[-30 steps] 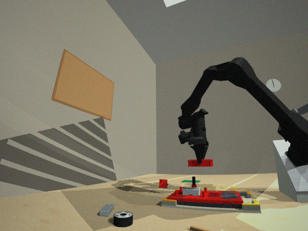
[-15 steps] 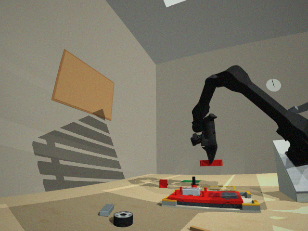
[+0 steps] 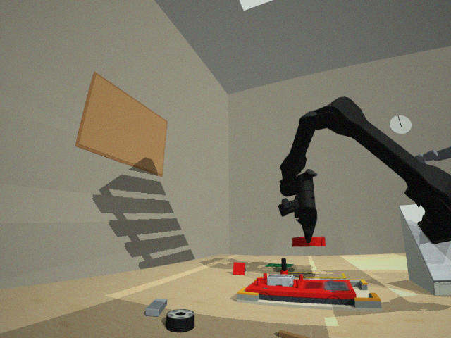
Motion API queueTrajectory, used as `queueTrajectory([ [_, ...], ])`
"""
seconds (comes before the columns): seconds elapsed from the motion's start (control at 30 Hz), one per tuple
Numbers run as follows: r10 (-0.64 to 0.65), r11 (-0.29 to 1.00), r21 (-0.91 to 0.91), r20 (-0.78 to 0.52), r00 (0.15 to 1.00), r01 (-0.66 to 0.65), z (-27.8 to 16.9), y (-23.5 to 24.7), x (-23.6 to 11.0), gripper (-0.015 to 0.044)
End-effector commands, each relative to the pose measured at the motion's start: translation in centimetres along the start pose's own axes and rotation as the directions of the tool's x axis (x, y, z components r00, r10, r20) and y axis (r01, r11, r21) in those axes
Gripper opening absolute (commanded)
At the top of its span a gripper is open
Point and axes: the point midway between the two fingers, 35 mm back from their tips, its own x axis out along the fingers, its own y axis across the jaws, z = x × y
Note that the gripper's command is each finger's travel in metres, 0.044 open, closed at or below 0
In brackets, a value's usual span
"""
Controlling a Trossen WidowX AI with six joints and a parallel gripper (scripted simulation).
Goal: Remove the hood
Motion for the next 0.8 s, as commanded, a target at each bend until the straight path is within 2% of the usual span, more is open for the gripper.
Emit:
queueTrajectory([
  [0.0, 0.006, 1.000, 0.007, -0.001, 1.000, -0.006, 0.0, 0.1, 0.5, 0.0000],
  [0.77, 0.006, 1.000, 0.007, -0.001, 1.000, -0.006, 0.0, 0.1, 2.5, 0.0000],
])
